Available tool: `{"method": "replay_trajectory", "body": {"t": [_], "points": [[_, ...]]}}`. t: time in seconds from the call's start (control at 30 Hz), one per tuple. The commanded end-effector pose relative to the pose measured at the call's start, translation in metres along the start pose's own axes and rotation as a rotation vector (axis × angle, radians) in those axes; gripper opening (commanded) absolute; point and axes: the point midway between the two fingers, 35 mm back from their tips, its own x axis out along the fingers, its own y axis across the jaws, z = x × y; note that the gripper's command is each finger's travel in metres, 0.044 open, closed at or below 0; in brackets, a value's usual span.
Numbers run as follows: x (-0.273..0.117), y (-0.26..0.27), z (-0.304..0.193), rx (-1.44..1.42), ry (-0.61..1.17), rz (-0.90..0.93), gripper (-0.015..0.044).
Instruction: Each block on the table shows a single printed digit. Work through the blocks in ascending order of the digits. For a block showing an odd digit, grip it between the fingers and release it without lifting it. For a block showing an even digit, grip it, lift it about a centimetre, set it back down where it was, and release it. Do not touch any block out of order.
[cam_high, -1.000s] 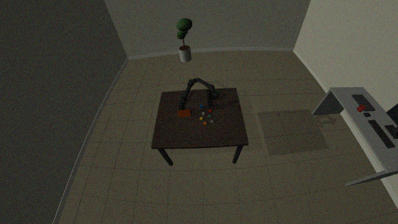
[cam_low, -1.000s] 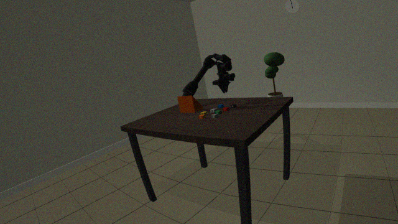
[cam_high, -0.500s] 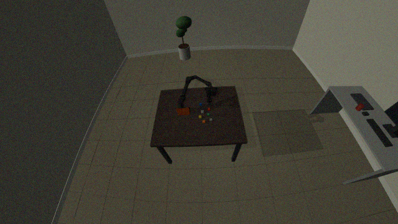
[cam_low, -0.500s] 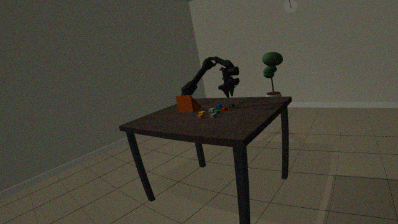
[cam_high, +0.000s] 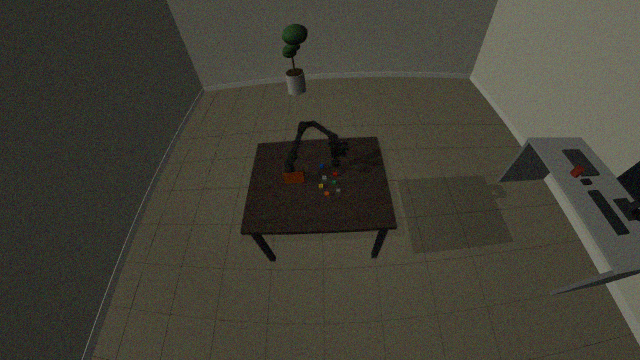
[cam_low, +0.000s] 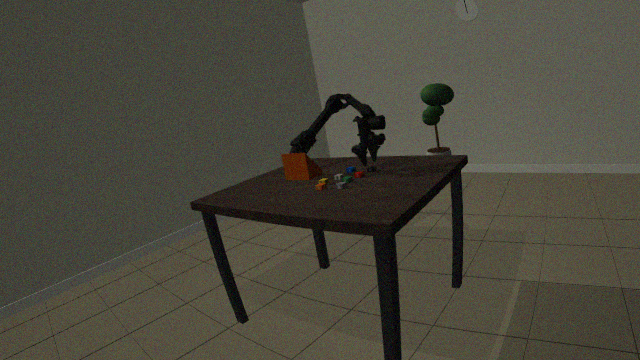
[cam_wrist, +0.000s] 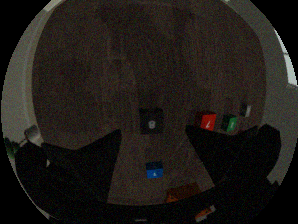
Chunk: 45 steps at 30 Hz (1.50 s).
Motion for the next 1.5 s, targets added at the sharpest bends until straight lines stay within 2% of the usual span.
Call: {"method": "replay_trajectory", "body": {"t": [0.0,0.4,0.77,1.47], "points": [[0.009,0.0,-0.001,0.008,0.005,0.004,0.04],[0.026,0.0,-0.002,0.008,0.005,0.005,0.04],[0.026,0.0,-0.002,0.008,0.005,0.005,0.012],[0.019,0.0,-0.002,0.008,0.005,0.005,0.012]]}}
